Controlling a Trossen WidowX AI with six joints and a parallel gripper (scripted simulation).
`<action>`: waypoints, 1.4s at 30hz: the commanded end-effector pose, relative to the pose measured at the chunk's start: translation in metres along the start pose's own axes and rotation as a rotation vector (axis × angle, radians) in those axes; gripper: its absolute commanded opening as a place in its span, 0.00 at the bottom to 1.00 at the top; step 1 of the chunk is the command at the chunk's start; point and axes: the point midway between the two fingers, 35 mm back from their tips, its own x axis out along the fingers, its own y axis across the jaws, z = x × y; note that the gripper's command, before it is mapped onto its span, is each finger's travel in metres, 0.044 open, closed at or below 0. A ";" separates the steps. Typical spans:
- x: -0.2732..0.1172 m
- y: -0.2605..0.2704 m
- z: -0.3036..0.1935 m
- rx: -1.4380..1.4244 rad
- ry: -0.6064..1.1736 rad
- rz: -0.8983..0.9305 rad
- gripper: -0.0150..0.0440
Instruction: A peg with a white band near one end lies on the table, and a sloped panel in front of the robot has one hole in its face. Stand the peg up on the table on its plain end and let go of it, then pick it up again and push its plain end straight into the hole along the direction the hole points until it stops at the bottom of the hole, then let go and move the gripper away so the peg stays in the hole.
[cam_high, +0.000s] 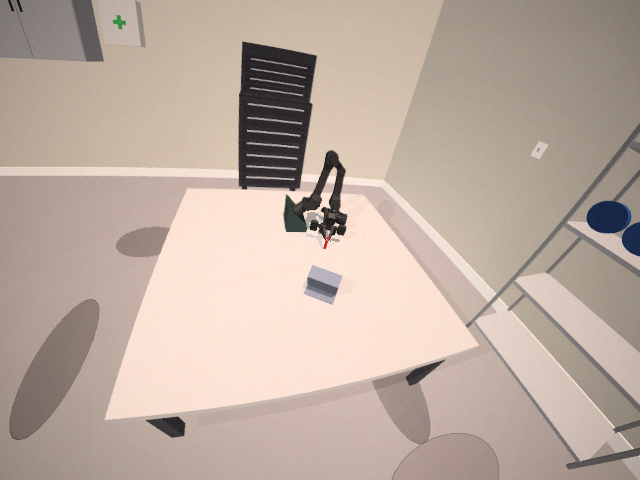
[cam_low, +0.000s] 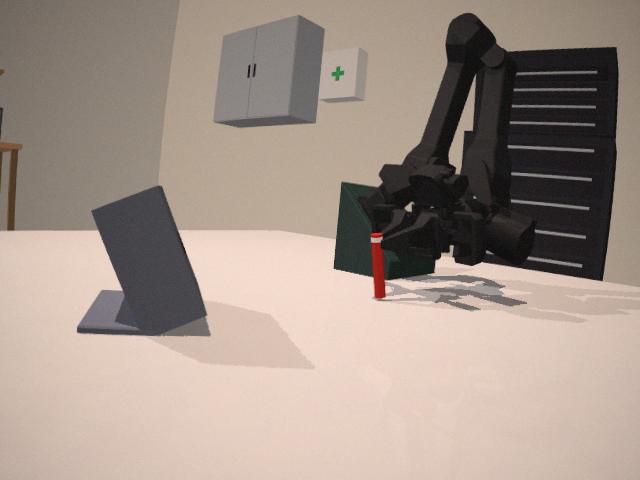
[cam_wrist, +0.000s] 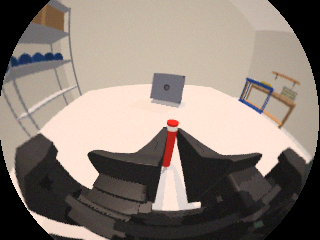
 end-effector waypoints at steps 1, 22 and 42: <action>-0.002 0.000 -0.001 -0.004 -0.028 0.002 0.34; -0.002 0.001 -0.005 -0.008 -0.001 0.005 0.34; -0.006 0.001 -0.008 0.002 -0.013 0.009 0.34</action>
